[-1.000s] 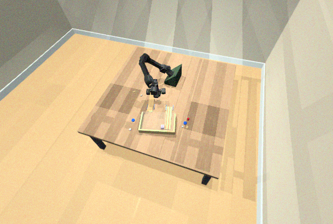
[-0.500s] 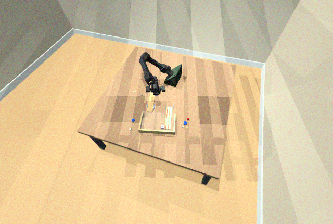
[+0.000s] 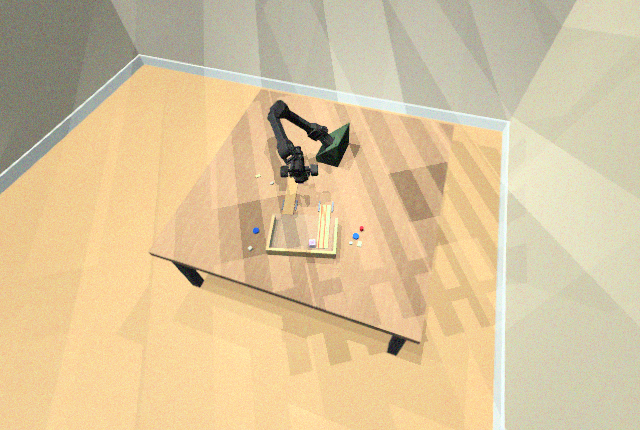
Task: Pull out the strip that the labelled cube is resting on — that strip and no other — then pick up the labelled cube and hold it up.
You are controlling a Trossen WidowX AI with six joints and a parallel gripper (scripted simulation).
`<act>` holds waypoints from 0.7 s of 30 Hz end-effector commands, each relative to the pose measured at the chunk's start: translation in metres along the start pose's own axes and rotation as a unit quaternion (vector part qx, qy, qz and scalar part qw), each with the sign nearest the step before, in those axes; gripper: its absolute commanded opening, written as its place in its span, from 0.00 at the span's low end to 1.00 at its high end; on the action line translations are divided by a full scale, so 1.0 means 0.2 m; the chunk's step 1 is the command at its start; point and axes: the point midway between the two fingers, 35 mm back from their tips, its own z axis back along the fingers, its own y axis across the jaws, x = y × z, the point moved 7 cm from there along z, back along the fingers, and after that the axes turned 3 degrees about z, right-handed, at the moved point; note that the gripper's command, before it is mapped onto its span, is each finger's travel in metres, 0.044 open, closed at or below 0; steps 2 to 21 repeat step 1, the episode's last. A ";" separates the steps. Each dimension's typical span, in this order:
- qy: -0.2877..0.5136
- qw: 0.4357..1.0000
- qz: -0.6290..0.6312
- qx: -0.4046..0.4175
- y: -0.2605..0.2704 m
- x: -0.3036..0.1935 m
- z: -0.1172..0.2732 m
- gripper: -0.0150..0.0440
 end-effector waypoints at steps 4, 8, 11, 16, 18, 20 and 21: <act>0.000 1.000 -0.003 0.001 0.00 0.00 0.00 0.25; 0.000 1.000 -0.003 0.001 0.00 0.00 0.00 0.25; 0.000 1.000 -0.003 0.001 0.00 0.00 0.00 0.25; 0.000 1.000 -0.003 0.001 0.00 0.00 0.00 0.25; 0.000 1.000 -0.003 0.001 0.00 0.00 0.00 0.25; 0.000 1.000 -0.003 0.001 0.00 0.00 0.00 0.25; 0.000 1.000 -0.003 0.001 0.00 0.00 0.00 0.25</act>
